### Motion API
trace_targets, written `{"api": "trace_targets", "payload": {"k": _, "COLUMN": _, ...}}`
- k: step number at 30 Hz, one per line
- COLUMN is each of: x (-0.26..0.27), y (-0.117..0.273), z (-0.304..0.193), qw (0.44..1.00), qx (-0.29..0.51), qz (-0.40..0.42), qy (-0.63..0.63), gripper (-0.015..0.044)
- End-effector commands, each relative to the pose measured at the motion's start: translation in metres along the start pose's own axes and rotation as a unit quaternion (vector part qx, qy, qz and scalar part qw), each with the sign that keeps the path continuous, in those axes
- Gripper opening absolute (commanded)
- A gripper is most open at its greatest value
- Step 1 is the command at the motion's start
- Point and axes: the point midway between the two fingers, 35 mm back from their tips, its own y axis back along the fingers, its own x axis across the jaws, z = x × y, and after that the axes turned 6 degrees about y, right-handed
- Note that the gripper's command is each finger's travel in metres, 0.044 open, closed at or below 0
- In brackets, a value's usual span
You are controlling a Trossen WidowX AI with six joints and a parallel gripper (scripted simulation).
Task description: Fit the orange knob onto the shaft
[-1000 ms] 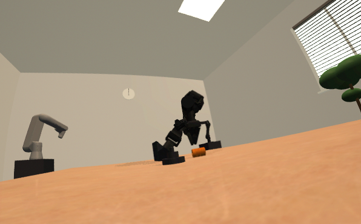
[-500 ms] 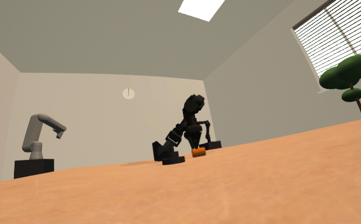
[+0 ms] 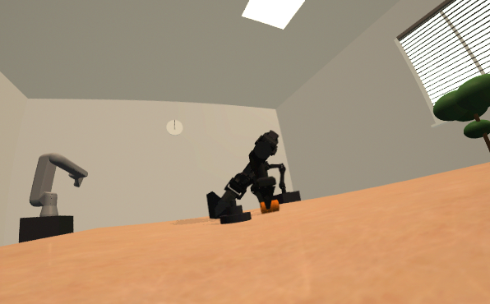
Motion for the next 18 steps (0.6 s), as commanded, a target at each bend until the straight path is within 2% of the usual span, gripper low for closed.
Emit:
{"api": "trace_targets", "payload": {"k": 1, "x": -0.0010, "y": -0.0044, "z": -0.0002, "qw": 1.000, "qx": 0.003, "qz": -0.002, "qy": -0.004, "gripper": 0.0414}}
{"api": "trace_targets", "payload": {"k": 8, "x": -0.0010, "y": -0.0044, "z": -0.0002, "qw": 1.000, "qx": 0.003, "qz": -0.002, "qy": -0.004, "gripper": 0.0240}}
{"api": "trace_targets", "payload": {"k": 18, "x": -0.0010, "y": -0.0044, "z": -0.0002, "qw": 1.000, "qx": 0.003, "qz": -0.002, "qy": -0.004, "gripper": 0.0233}}
